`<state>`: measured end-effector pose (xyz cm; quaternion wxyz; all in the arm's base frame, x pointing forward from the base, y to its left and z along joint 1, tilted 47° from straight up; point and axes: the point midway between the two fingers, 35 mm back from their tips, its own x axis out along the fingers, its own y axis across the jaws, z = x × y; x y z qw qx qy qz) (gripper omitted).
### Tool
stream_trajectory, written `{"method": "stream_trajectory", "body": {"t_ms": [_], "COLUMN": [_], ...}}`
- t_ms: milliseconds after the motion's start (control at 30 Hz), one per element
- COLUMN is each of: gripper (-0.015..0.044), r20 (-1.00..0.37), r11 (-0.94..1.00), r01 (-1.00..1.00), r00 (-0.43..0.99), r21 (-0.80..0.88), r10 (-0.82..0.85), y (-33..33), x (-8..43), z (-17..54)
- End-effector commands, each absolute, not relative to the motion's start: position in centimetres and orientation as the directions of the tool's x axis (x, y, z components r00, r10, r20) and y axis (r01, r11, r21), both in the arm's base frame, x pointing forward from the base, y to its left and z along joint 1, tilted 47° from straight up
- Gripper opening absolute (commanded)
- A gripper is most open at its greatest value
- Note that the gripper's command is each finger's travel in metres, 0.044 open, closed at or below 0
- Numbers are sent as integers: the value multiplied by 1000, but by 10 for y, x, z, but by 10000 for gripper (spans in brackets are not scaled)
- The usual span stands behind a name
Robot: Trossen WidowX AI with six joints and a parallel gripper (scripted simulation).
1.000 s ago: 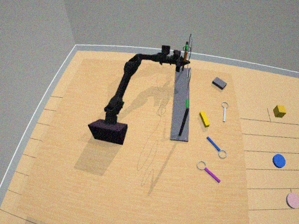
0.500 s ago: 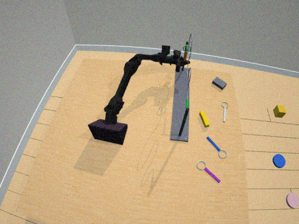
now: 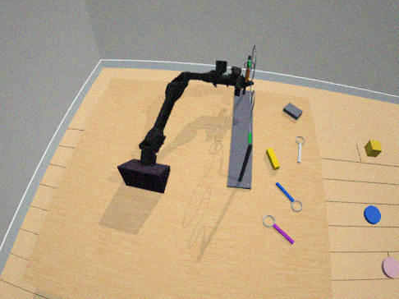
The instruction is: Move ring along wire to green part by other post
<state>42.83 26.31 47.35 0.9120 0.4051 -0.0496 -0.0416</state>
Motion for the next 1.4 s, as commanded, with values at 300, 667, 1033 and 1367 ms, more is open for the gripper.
{"method": "stream_trajectory", "body": {"t_ms": [300,667,1033,1367], "gripper": [-150,-150,-150,-150], "r20": [-52,-180,-305,-335], "r11": [669,675,702,760], "r01": [33,36,43,55], "r00": [999,973,918,916], "r21": [742,736,711,648], "r10": [8,143,252,219], "y": [260,251,237,224], "x": [410,387,367,367], "z": [466,460,451,438]}}
